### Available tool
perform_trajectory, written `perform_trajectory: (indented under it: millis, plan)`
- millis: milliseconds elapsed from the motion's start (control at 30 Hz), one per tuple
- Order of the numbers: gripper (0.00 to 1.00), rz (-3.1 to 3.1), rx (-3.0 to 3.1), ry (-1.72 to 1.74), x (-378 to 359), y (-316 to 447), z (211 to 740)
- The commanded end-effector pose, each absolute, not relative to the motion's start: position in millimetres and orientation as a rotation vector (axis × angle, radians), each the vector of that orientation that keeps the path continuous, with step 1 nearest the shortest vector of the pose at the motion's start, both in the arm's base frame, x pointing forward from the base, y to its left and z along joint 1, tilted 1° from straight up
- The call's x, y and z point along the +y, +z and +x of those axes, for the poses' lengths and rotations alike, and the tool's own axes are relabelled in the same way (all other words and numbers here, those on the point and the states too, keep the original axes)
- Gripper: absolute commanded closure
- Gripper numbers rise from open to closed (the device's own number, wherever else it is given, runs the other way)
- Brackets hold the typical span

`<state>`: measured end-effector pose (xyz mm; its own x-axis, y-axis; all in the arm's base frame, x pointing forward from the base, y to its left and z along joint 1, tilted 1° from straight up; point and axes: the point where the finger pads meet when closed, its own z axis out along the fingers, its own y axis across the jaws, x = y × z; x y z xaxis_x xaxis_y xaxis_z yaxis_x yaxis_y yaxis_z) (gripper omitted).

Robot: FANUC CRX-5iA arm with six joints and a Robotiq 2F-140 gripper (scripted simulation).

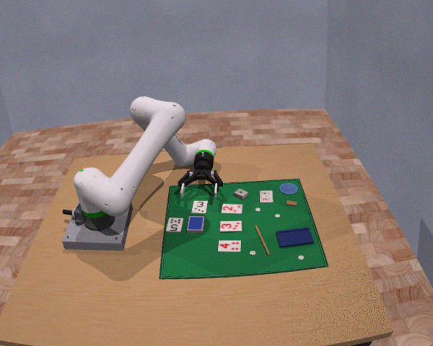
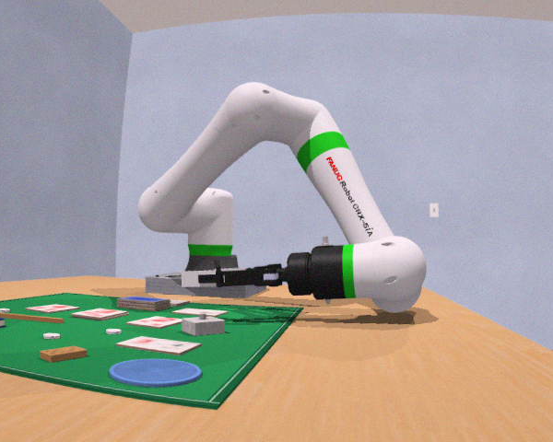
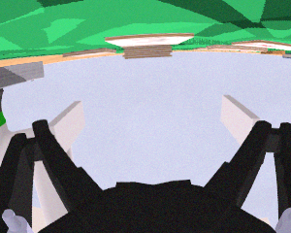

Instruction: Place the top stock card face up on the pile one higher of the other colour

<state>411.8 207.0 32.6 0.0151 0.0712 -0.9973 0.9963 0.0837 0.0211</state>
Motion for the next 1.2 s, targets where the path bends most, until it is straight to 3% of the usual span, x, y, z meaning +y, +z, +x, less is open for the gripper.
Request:
perform_trajectory:
  millis: [0, 1167]
  plan:
    - [0.00, 1.196, 1.283, -1.107, 206, 29, 411]
    - [0.00, 1.196, 1.283, -1.107, 205, 116, 409]
